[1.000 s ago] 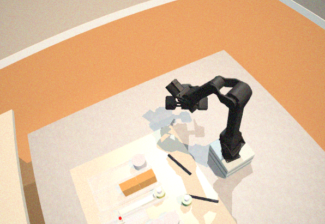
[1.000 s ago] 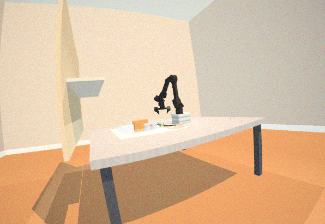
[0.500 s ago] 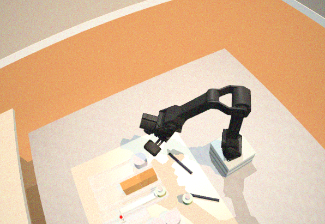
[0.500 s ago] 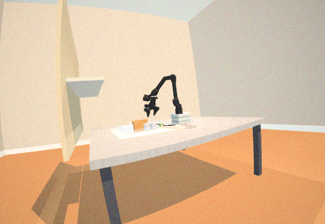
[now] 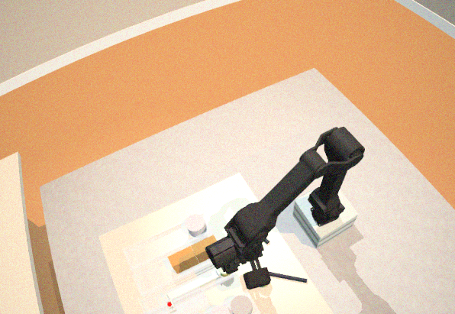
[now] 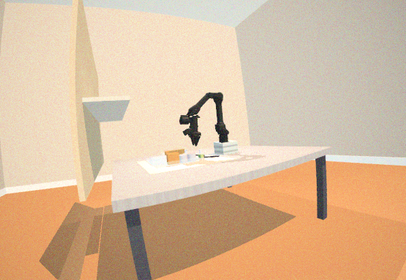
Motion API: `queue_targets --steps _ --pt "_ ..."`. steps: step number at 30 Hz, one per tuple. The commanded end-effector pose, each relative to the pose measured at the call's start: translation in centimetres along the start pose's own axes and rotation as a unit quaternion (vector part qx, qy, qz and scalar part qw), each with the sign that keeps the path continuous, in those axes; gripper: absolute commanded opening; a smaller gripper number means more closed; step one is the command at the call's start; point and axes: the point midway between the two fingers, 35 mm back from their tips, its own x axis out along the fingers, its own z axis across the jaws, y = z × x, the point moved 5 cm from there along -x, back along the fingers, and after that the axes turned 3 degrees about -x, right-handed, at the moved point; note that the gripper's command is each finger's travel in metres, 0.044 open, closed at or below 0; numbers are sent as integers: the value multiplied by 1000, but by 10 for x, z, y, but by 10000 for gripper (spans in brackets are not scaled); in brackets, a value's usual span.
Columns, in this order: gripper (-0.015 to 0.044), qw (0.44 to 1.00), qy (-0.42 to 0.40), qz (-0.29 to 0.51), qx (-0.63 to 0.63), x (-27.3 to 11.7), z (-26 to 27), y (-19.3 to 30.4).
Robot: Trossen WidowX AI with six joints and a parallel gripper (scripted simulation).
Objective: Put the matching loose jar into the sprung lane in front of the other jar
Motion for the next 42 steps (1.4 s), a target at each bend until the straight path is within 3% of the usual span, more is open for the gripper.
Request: queue_targets --steps 1,9,14,42 --pt "440 994 -21 26 -100 -11 38 19" --pt "440 994 -21 27 -104 -11 37 23" --pt "440 994 -21 27 -104 21 38 25" --pt "440 994 -21 27 -104 56 39 27"
